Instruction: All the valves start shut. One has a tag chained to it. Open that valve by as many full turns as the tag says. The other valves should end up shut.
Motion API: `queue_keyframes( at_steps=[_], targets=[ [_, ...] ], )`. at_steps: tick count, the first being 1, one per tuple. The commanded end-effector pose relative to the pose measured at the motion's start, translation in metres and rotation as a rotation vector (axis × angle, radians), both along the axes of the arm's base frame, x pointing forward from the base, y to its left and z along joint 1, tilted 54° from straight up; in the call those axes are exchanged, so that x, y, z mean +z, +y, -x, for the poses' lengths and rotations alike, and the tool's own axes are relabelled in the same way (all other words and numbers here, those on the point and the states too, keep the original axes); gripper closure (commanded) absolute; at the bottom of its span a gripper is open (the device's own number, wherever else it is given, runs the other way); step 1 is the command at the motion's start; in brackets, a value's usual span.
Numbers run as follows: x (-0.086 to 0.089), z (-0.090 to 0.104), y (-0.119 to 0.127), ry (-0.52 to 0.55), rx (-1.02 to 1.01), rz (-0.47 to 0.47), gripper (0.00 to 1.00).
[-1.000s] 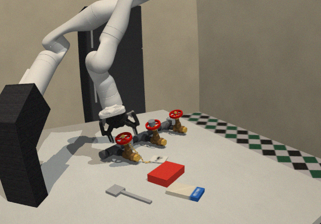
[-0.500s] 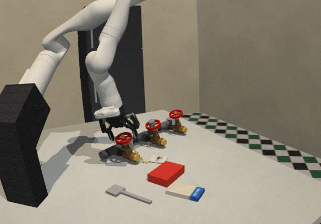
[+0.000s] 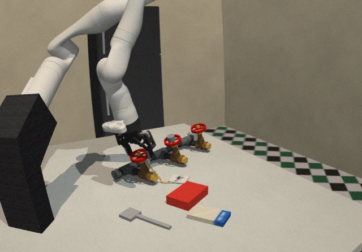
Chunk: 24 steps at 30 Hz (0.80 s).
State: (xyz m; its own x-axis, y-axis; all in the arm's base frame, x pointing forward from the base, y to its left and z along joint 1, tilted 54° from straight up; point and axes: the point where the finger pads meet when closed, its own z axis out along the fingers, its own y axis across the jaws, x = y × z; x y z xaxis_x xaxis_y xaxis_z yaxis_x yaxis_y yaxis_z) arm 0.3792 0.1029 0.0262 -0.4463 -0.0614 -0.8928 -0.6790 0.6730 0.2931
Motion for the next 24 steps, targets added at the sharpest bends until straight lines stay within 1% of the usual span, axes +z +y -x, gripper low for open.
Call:
queue_keyframes(
  at_steps=[1,2,4,19,21,24],
  targets=[
    [-0.0012,0.0017,-0.0009,0.104,-0.038,-0.080,0.00],
    [-0.0012,0.0016,-0.0010,0.131,-0.050,-0.101,0.00],
    [-0.0012,0.0016,-0.0010,0.131,-0.050,-0.101,0.00],
    [-0.0018,0.0006,-0.0017,0.550,-0.247,-0.430,0.00],
    [-0.0018,0.0006,-0.0017,0.550,-0.247,-0.430,0.00],
    [-0.0020,0.0004,-0.0018,0.635,-0.287,-0.496,0.00]
  ],
)
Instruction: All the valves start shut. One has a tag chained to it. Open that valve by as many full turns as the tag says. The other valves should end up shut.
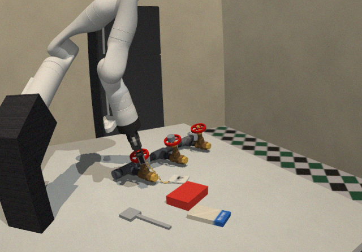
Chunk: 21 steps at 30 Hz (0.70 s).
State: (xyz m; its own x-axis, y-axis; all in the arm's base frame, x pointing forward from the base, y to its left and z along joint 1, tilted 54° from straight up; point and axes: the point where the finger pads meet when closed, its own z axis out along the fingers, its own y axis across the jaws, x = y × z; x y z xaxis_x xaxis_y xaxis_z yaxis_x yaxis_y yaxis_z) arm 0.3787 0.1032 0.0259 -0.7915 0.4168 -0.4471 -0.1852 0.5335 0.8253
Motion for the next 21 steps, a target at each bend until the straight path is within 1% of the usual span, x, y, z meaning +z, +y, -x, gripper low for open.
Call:
queue_keyframes(
  at_steps=[1,12,14,21],
  targets=[
    [-0.0017,-0.0001,-0.0022,0.101,-0.040,-0.082,0.00],
    [-0.0018,-0.0002,-0.0023,0.394,-0.177,-0.311,0.00],
    [-0.0018,-0.0002,-0.0023,0.394,-0.177,-0.311,0.00],
    [-0.0018,0.0001,-0.0022,0.559,-0.254,-0.440,0.00]
  ],
)
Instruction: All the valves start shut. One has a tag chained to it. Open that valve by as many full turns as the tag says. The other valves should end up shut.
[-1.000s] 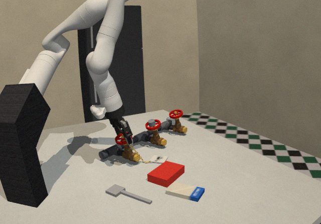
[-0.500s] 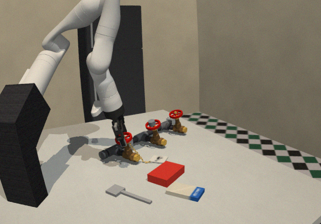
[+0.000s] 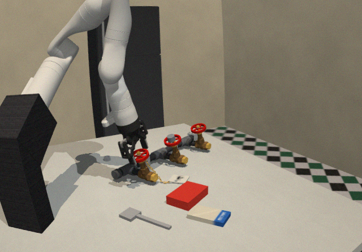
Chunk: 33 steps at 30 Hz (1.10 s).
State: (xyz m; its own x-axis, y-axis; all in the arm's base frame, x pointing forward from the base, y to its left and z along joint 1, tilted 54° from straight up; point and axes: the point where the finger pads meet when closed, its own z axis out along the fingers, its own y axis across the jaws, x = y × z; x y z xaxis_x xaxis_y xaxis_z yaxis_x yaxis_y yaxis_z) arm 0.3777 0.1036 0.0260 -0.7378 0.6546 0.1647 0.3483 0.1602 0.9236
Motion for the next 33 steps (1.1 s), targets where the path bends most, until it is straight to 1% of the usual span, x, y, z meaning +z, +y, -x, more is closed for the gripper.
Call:
queue_keyframes(
  at_steps=[1,8,10,20,25,33],
  targets=[
    [-0.0020,-0.0009,-0.0025,0.083,-0.037,-0.068,0.00],
    [-0.0018,-0.0005,-0.0023,0.221,-0.101,-0.175,0.00],
    [-0.0018,-0.0005,-0.0023,0.221,-0.101,-0.175,0.00],
    [-0.0015,0.0003,-0.0018,0.369,-0.168,-0.290,0.00],
    [-0.0015,0.0004,-0.0017,0.418,-0.191,-0.329,0.00],
    [-0.0014,0.0006,-0.0015,0.458,-0.209,-0.359,0.00]
  ],
)
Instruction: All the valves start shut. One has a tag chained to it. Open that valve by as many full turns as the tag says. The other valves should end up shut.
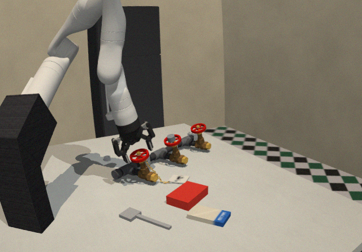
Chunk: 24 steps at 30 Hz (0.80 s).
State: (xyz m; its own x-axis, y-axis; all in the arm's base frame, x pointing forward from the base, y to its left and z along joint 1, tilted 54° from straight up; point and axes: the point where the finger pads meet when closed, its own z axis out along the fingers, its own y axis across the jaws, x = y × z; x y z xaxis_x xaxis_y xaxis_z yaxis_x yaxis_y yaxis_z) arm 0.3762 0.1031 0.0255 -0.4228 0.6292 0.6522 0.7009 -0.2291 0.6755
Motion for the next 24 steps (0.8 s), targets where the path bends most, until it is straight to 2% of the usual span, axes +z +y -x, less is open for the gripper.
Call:
queue_keyframes(
  at_steps=[1,18,19,24],
  targets=[
    [-0.0009,-0.0009,-0.0011,0.026,-0.013,-0.020,0.00],
    [-0.0008,-0.0008,-0.0010,0.050,-0.024,-0.038,0.00],
    [-0.0008,-0.0008,-0.0010,0.050,-0.024,-0.038,0.25],
    [-0.0008,-0.0008,-0.0010,0.050,-0.024,-0.038,0.25]
  ],
)
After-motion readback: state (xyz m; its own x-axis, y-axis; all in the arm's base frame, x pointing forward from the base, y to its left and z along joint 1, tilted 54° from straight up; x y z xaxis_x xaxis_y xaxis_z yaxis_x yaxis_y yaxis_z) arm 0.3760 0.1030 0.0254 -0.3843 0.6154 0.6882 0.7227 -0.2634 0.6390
